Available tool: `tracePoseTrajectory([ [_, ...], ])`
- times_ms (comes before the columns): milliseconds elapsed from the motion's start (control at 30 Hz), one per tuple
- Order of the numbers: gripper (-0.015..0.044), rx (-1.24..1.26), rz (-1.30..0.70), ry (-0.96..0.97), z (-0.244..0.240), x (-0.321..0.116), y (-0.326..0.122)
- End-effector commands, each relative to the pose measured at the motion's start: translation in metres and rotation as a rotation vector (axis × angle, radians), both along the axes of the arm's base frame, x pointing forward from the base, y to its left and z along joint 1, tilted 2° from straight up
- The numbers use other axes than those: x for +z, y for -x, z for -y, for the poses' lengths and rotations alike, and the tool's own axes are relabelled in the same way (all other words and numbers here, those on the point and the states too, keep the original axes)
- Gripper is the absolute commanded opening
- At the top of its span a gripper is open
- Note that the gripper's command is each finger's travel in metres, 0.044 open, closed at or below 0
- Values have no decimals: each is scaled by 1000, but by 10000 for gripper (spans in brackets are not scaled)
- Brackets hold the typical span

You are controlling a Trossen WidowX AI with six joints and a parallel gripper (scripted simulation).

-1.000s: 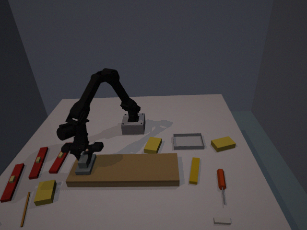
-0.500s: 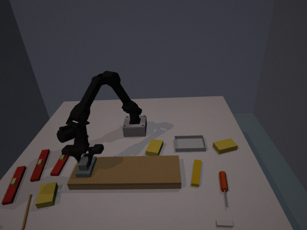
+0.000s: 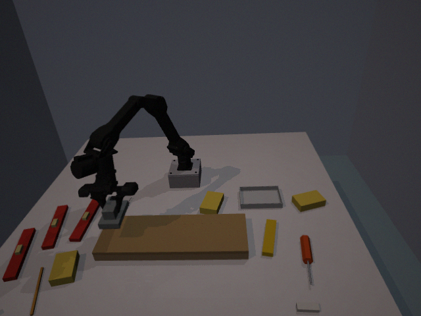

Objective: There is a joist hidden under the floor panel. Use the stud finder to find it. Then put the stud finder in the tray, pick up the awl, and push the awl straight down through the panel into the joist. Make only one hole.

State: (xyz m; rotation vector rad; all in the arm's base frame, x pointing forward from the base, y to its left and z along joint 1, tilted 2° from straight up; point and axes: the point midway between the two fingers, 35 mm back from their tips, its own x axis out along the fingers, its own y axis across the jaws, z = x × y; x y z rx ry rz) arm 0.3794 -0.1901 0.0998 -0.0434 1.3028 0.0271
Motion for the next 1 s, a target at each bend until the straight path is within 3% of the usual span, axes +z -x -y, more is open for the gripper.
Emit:
tracePoseTrajectory([
  [0,0,-2,11,10,0,28,2],
  [267,0,26,11,9,-12,32,-2],
  [967,0,381,13,-2,-161,24,-28],
])
